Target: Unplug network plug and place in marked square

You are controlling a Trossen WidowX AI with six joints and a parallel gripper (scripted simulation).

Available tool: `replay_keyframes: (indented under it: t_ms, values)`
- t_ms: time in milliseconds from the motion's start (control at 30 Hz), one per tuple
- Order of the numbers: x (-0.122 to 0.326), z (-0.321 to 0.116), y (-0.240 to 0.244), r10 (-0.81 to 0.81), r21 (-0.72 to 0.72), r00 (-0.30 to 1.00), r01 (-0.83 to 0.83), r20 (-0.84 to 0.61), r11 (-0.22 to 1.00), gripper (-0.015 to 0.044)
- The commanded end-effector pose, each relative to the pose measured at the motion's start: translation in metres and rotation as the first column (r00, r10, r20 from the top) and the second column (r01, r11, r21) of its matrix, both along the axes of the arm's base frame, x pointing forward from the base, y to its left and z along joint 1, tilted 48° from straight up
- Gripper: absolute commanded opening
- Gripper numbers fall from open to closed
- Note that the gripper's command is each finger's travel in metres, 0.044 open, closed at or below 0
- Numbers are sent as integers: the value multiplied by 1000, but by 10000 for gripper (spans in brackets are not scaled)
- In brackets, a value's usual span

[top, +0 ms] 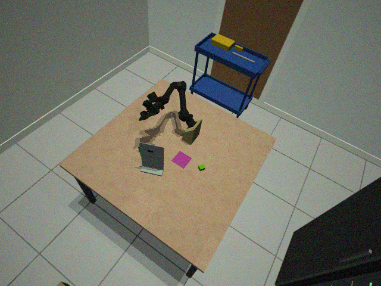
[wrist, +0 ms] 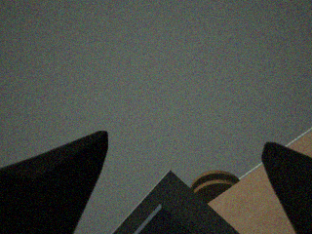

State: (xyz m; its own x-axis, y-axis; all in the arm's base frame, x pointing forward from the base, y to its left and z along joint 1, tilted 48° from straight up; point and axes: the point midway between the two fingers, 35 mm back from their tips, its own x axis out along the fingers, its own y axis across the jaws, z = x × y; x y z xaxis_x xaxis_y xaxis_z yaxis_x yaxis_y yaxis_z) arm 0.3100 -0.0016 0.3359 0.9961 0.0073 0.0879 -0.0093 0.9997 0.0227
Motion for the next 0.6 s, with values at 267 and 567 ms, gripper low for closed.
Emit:
replay_keyframes:
  t_ms: [267, 567]
  values:
    - [11, -49, -11, 81, 110, 980, -62, -184, 992, 164]
    - [8, -105, -26, 197, 322, 909, -74, -367, 944, 156]
